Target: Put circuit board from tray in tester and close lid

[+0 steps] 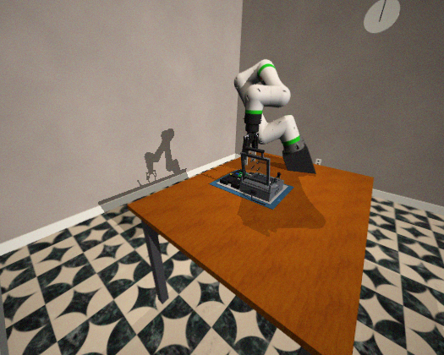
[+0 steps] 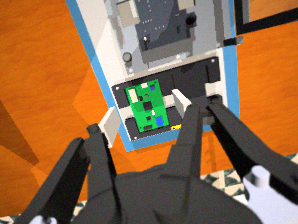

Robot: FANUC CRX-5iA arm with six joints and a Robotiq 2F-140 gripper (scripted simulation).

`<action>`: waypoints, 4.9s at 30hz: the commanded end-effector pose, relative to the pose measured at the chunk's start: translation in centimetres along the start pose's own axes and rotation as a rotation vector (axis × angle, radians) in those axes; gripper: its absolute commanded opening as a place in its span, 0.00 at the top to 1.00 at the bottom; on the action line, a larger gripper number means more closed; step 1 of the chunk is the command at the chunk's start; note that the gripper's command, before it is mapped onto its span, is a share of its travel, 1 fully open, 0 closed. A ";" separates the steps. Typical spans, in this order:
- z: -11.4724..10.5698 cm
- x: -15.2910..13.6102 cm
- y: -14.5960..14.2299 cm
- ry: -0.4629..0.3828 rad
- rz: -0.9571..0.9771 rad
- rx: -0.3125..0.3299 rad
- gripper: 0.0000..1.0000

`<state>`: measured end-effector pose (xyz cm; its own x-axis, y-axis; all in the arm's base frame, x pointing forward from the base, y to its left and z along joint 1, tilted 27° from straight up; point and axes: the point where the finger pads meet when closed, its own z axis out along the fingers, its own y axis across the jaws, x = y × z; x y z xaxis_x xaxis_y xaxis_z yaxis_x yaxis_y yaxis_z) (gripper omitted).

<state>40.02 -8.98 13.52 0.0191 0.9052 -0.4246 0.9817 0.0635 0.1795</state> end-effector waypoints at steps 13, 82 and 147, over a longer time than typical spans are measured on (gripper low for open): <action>0.0 -2.5 -0.3 0.000 0.000 0.000 0.42; 0.1 -3.6 -0.4 0.000 0.000 0.000 0.42; 4.3 -3.6 -0.4 0.000 0.000 0.000 0.42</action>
<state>40.35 -14.02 11.22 0.0188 0.9052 -0.4245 0.9817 0.0637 0.1793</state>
